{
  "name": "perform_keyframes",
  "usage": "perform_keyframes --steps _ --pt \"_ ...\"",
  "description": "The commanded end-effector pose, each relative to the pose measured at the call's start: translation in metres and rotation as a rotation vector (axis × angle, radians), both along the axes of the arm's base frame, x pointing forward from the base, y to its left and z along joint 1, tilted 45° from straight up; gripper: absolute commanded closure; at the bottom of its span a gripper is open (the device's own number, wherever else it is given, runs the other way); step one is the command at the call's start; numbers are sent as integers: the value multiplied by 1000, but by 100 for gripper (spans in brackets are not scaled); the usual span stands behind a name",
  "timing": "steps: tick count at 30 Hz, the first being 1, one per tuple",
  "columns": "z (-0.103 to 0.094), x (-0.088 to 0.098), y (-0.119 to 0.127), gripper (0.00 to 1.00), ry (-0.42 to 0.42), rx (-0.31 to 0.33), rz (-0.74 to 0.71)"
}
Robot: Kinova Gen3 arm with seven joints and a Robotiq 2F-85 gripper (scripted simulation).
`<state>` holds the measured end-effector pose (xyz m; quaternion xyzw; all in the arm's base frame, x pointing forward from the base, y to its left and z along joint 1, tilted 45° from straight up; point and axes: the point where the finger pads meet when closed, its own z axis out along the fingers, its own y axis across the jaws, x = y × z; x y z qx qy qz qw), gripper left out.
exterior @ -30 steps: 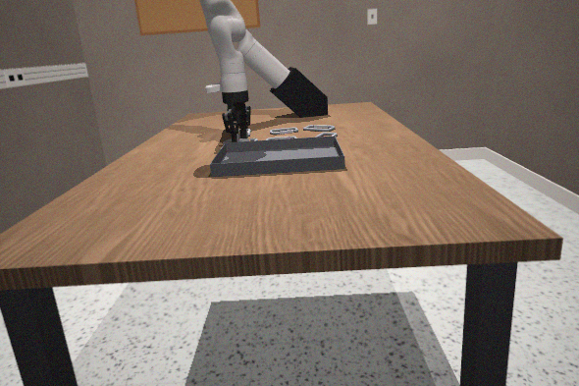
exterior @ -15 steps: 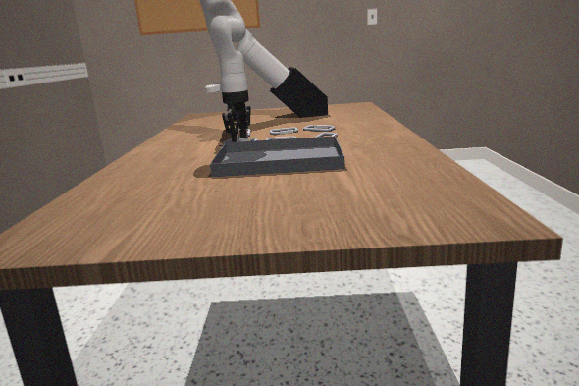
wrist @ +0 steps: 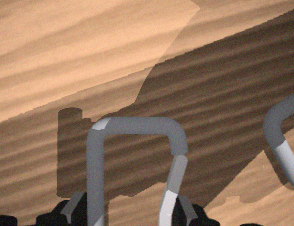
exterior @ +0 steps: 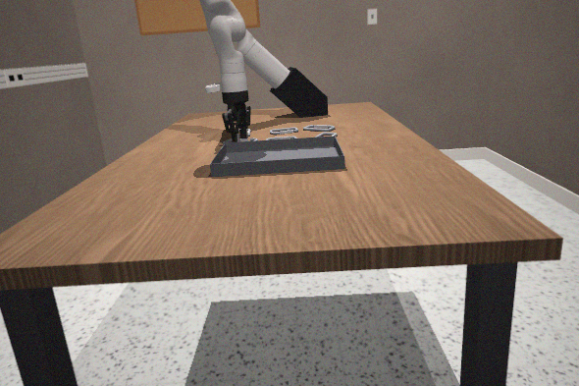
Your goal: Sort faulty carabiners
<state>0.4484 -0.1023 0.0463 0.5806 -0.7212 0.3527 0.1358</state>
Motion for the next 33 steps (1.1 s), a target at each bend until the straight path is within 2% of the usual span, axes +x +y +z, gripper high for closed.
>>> perform_keyframes --steps 1,28,29,33 --pt "0 0 0 45 -1 0 1" --pt "0 0 1 45 -1 1 1" --pt "0 0 1 0 -1 1 1" --pt "0 0 1 0 -1 1 1"
